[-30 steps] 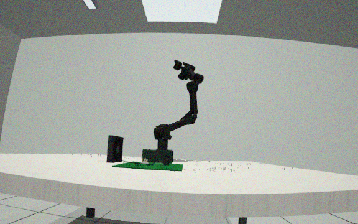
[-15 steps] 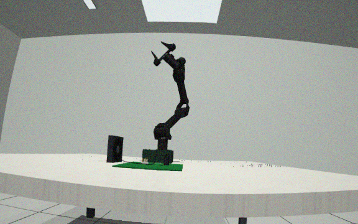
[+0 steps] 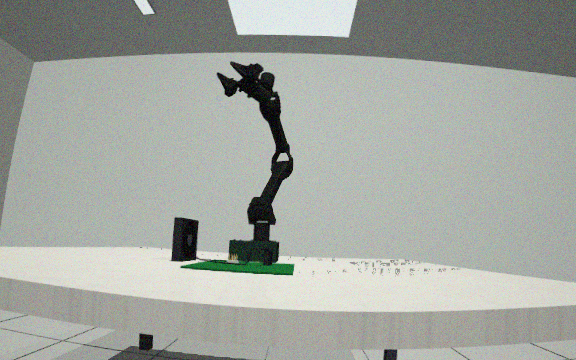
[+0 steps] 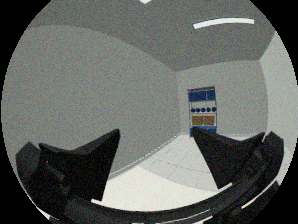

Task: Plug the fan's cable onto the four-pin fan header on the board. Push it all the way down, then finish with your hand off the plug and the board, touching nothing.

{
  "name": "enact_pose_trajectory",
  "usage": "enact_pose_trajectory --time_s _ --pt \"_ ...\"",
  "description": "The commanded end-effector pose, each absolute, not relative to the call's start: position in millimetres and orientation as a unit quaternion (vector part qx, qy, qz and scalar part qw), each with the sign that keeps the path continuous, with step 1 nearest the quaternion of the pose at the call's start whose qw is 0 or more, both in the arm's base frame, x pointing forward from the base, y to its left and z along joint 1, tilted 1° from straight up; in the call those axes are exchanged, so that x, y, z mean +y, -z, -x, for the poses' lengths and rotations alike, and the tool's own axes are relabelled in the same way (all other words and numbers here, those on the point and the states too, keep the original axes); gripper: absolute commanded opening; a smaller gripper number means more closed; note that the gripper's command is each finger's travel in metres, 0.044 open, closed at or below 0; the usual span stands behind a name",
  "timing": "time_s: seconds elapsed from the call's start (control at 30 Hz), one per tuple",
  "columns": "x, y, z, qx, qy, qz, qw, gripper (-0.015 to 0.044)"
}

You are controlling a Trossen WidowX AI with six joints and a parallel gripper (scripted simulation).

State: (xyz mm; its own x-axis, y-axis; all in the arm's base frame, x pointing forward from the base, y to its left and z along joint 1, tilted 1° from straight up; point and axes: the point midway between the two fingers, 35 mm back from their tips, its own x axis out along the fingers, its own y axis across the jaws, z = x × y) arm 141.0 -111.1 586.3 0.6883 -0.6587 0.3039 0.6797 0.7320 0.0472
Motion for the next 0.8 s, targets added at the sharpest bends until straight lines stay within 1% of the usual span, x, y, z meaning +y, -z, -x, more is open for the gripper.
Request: enact_pose_trajectory --time_s 0.0,0.17,0.37,0.53,0.77 --pt "-108 -540 -203 -0.003 0.313 0.183 0.932 0.044" --pt "-97 -497 -246 0.103 0.243 0.302 0.916 0.044" --pt "-75 -433 -292 0.219 0.107 0.471 0.848 0.044" --pt "-48 -373 -319 0.282 -0.043 0.604 0.744 0.044" --pt "-12 -299 -332 0.297 -0.243 0.725 0.572 0.044"
